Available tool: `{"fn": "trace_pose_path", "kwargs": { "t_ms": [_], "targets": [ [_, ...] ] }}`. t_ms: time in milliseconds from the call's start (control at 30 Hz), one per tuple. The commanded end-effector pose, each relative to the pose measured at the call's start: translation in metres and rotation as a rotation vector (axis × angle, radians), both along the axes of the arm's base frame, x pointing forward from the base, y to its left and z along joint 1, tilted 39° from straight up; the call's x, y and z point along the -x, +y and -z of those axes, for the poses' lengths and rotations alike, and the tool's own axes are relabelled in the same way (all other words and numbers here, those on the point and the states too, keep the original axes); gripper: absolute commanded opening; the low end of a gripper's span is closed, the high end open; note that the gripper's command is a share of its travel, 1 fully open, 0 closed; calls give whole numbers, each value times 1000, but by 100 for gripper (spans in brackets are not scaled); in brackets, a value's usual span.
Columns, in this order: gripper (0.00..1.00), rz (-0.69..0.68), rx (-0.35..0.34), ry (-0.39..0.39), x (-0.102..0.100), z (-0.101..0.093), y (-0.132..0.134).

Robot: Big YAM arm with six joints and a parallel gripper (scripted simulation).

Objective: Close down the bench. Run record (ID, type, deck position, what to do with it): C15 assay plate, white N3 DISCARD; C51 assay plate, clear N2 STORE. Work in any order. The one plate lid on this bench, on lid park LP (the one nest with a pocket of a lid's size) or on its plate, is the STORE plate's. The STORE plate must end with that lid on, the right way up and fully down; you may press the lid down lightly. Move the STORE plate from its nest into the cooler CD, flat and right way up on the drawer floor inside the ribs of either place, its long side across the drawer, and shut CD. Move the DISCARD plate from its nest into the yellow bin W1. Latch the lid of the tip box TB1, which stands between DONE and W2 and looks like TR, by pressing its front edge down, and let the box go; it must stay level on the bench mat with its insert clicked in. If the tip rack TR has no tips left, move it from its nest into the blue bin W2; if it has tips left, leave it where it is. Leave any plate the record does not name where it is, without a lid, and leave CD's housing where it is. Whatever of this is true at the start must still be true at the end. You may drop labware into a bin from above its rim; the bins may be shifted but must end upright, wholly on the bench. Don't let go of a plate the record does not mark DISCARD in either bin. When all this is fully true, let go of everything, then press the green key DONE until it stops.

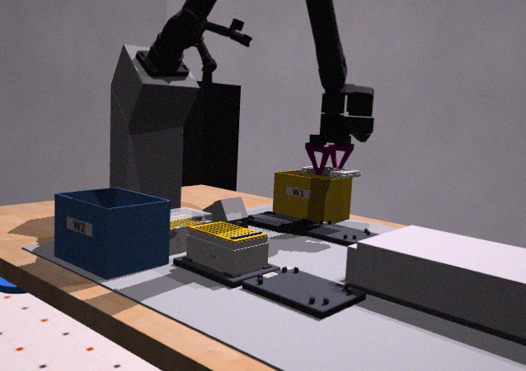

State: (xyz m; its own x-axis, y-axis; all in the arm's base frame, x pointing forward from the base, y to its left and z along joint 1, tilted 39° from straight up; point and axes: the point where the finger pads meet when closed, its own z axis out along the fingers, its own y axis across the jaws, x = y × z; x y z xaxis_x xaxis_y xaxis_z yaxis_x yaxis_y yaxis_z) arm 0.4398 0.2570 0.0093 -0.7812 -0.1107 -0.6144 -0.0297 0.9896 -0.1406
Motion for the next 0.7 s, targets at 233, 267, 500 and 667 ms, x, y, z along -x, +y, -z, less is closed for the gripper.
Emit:
{"fn": "trace_pose_path", "kwargs": {
  "t_ms": [233,267,500,667],
  "targets": [
    [0,0,-20,-10,19,13,20],
    [0,0,-20,-10,21,15,21],
    [0,0,-24,-14,32,23,32],
    [0,0,-20,-10,38,30,35]
  ]
}}
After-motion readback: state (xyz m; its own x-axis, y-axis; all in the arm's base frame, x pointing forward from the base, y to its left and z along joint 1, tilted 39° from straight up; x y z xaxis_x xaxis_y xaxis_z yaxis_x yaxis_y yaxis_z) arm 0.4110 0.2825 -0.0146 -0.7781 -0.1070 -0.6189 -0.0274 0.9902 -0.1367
